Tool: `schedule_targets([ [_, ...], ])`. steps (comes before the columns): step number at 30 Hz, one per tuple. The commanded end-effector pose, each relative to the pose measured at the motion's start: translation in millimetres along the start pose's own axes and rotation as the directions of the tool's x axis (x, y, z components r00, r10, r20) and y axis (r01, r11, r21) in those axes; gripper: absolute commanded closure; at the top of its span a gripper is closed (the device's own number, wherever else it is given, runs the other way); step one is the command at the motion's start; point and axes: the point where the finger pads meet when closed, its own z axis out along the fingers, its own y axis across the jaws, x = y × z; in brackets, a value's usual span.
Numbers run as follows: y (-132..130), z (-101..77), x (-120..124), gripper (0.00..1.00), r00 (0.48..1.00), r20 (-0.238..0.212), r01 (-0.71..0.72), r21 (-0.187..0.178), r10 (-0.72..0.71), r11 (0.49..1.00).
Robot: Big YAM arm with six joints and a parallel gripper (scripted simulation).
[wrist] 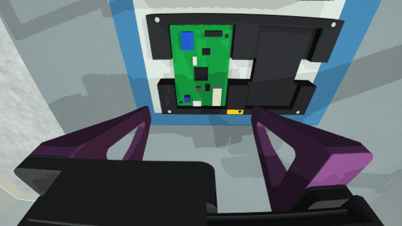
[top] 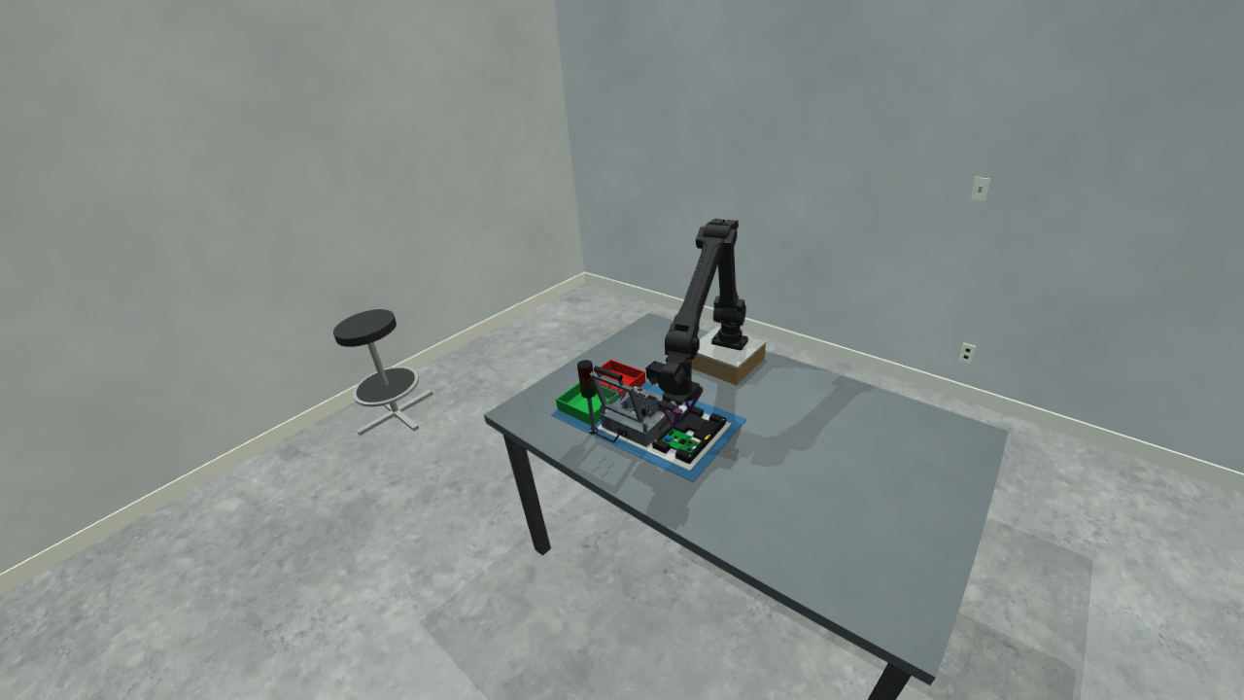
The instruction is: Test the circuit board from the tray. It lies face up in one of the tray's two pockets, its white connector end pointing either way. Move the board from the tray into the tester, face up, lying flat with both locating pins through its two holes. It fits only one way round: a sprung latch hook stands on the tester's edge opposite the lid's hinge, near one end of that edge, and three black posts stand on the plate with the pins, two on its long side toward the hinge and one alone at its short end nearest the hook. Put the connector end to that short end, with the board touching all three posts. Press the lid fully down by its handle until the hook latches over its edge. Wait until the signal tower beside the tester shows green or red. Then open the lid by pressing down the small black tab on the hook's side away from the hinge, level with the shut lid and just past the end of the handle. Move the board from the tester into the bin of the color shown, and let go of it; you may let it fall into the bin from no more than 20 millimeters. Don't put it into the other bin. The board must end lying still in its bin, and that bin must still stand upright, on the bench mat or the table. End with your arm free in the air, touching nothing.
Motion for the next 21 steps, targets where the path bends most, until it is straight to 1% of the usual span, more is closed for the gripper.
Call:
schedule_targets([
  [1,3.3,4.7,-6.3,0.08,1.0,0.003,0.0,0.003,0.0,1.0],
  [5,3.8,7.2,-6.2,0.08,1.0,0.002,0.0,-0.002,0.0,1.0],
  [17,3.6,16.3,-6.0,0.08,1.0,0.002,0.0,-0.002,0.0,1.0],
  [18,7.6,14.7,-5.1,0.08,1.0,0.001,0.001,-0.011,0.0,1.0],
  [19,3.6,19.0,-5.9,0.08,1.0,0.002,0.0,-0.002,0.0,1.0],
  [21,3.5,21.9,-5.9,0.08,1.0,0.002,0.0,-0.002,0.0,1.0],
])
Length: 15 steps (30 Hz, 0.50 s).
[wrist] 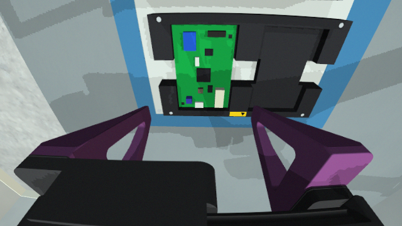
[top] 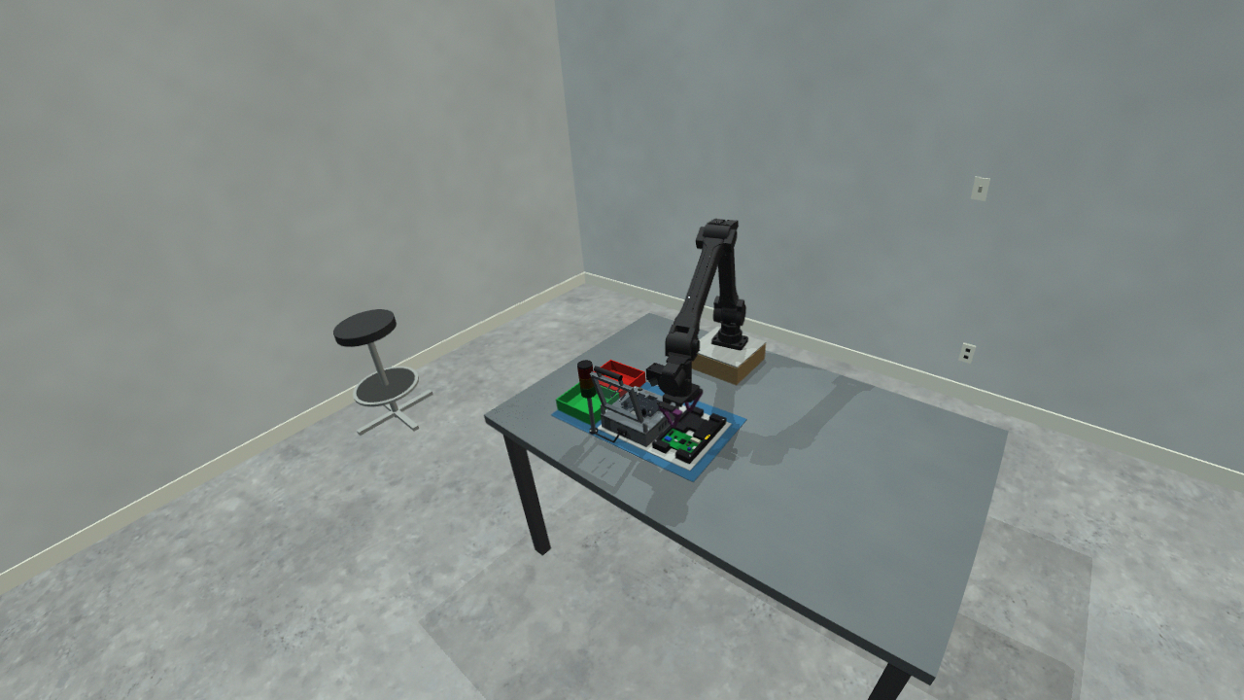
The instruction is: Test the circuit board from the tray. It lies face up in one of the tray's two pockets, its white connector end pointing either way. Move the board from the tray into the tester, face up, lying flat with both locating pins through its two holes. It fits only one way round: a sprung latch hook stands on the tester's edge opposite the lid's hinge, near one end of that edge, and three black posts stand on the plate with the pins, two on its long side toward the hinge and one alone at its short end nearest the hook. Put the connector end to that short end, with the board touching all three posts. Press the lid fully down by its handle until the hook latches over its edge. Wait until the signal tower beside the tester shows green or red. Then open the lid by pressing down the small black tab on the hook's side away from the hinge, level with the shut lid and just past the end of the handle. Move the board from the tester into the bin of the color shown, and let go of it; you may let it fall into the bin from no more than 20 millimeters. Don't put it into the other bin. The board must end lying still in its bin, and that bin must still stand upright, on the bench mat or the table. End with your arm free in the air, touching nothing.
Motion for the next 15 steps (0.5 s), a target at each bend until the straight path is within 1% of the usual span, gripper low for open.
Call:
schedule_targets([
  [1,1.6,18.1,-6.2,0.08,1.0,0.006,0.0,0.015,0.0,1.0],
  [10,1.0,31.9,-5.9,0.08,1.0,0.006,0.0,0.015,0.0,1.0],
  [14,4.6,32.2,-5.1,0.08,1.0,0.004,0.0,0.007,0.0,1.0],
  [15,0.9,36.0,-5.8,0.08,1.0,0.006,0.0,0.015,0.0,1.0],
])
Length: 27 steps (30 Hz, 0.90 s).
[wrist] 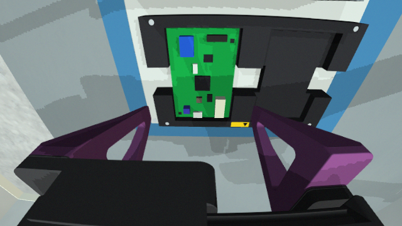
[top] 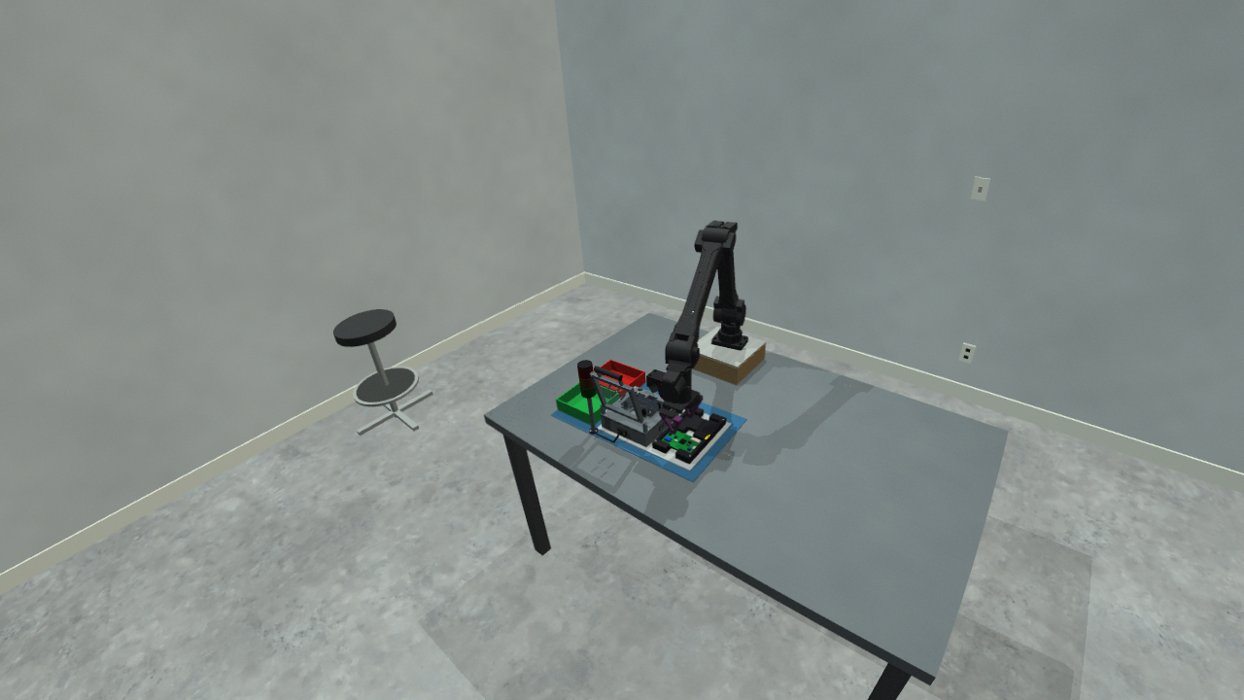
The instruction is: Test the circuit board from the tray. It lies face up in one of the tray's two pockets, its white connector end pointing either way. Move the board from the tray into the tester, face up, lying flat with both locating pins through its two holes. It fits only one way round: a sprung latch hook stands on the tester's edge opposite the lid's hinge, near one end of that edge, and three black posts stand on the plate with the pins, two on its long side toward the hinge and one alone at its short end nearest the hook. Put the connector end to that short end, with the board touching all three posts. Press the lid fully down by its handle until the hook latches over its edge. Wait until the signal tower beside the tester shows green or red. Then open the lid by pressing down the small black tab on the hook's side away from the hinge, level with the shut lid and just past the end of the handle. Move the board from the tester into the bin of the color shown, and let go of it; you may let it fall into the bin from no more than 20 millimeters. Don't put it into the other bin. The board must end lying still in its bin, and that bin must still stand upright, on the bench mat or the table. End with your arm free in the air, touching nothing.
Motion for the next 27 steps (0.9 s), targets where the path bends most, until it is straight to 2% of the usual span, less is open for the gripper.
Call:
schedule_targets([
  [1,2.0,13.9,-5.4,0.08,1.0,0.005,0.0,0.008,0.0,1.0],
  [10,1.6,21.1,-5.2,0.08,1.0,0.005,0.0,0.009,0.0,1.0],
  [27,0.9,21.4,-5.4,0.08,1.0,0.006,0.0,0.014,0.0,1.0],
])
